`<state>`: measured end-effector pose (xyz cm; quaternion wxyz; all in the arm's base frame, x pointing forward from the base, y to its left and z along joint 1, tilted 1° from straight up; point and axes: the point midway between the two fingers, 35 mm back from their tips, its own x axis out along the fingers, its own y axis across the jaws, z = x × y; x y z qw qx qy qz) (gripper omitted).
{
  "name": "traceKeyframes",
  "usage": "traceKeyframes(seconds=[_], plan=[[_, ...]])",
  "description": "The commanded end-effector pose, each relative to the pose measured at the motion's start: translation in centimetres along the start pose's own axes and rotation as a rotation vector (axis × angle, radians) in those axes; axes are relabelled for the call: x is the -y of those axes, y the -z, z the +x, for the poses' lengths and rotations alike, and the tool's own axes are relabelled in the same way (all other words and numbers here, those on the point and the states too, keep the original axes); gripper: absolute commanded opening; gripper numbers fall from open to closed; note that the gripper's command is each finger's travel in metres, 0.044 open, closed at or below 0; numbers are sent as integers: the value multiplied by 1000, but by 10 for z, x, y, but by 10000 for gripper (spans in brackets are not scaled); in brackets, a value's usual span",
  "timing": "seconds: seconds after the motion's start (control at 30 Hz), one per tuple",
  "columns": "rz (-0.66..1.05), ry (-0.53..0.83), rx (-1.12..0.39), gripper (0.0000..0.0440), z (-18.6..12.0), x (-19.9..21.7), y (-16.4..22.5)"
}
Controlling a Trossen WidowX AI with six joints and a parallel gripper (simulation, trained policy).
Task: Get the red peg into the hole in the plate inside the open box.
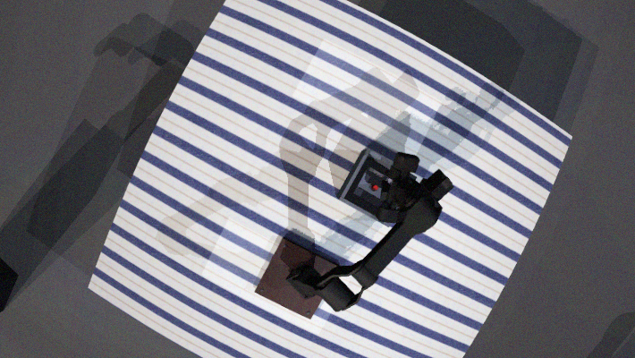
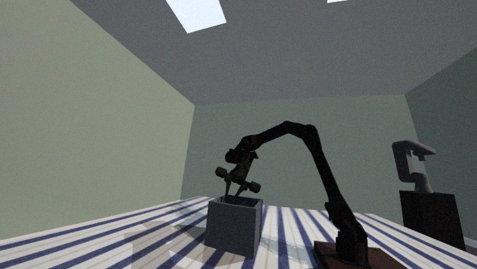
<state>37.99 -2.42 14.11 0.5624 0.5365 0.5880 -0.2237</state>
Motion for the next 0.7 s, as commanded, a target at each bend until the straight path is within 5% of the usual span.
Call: traceKeyframes(seconds=[0.0,0.67], plan=[[-8,-14,-25,129,2,-3,-3],[-78,-100,-108,131,2,-19,-12]])
